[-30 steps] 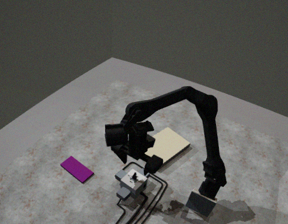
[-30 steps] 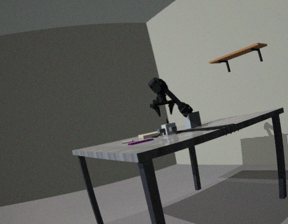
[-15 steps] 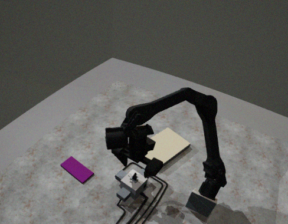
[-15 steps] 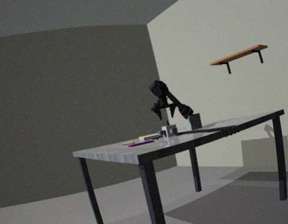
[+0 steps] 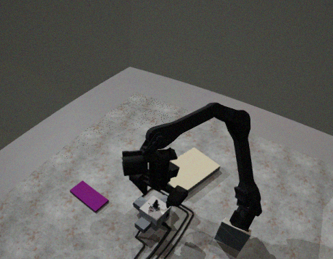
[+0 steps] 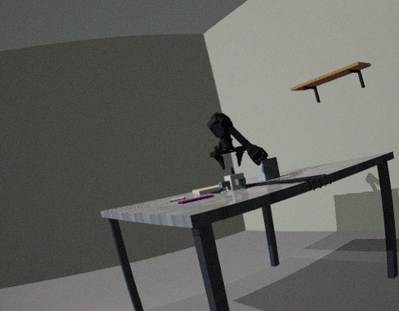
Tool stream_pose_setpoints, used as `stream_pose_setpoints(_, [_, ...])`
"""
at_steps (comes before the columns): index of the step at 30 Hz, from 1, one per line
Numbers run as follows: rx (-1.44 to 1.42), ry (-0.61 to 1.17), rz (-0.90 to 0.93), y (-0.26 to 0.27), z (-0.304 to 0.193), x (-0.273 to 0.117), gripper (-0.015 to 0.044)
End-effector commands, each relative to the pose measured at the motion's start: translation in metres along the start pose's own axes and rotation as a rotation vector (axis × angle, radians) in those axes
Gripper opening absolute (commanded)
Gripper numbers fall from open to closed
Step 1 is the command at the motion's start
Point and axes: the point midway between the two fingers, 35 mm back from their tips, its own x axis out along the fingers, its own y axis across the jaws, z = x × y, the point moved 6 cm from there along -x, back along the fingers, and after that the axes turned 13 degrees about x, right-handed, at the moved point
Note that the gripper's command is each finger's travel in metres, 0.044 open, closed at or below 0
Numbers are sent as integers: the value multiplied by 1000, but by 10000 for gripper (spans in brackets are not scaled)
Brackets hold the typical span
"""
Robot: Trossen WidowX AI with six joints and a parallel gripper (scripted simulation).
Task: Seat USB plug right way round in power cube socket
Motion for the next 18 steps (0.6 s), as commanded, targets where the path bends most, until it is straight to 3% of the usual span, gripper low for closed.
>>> stream_pose_setpoints(1, [-5, -2, 4, 0, 0, 3, 440])
stream_pose_setpoints(2, [-5, -2, 4, 0, 0, 4, 440])
stream_pose_setpoints(18, [0, 0, 0, 0, 0, 2, 20])
